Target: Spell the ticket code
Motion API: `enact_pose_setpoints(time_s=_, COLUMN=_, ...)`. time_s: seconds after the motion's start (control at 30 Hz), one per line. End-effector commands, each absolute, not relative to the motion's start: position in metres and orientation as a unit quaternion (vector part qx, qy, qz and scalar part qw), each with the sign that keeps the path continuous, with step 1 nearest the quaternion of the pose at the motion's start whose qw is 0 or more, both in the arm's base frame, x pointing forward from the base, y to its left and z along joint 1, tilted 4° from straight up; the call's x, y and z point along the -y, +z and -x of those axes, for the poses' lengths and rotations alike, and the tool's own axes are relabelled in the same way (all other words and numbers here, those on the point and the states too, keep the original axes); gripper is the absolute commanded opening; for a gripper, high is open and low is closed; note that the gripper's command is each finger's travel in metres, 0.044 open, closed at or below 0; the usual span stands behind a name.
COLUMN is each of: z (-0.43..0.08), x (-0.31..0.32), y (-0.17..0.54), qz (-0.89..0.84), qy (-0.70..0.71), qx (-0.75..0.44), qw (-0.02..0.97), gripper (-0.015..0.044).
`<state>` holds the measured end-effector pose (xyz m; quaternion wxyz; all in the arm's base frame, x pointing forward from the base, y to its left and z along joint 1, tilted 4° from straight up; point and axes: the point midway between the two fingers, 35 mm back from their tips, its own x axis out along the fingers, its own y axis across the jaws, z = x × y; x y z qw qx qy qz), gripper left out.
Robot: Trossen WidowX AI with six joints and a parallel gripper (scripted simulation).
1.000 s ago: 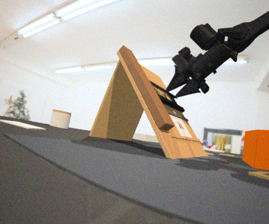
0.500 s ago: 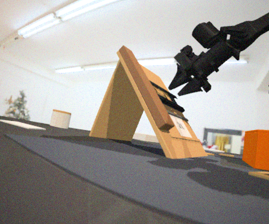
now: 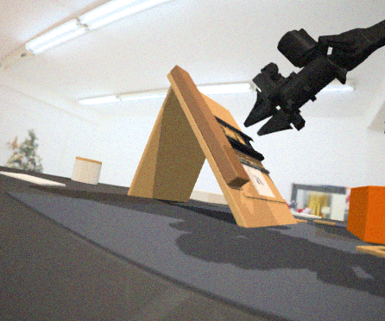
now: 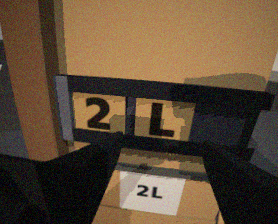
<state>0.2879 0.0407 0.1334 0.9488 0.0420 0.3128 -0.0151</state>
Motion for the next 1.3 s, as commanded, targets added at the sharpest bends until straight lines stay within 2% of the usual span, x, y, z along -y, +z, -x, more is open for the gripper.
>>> enact_pose_setpoints(time_s=0.0, z=-0.286, x=-0.0401, y=0.1361, qz=-0.044, qy=-0.017, qx=-0.311, qw=0.949, gripper=0.0295)
enact_pose_setpoints(time_s=0.5, z=-0.2832, x=-0.0391, y=0.1403, qz=-0.044, qy=-0.017, qx=-0.311, qw=0.949, gripper=0.0295)
enact_pose_setpoints(time_s=0.87, z=-0.2834, x=-0.0398, y=0.1375, qz=-0.042, qy=-0.015, qx=-0.313, qw=0.949, gripper=0.0006)
enact_pose_setpoints(time_s=1.27, z=-0.2834, x=-0.0398, y=0.1375, qz=-0.042, qy=-0.015, qx=-0.313, qw=0.949, gripper=0.0)
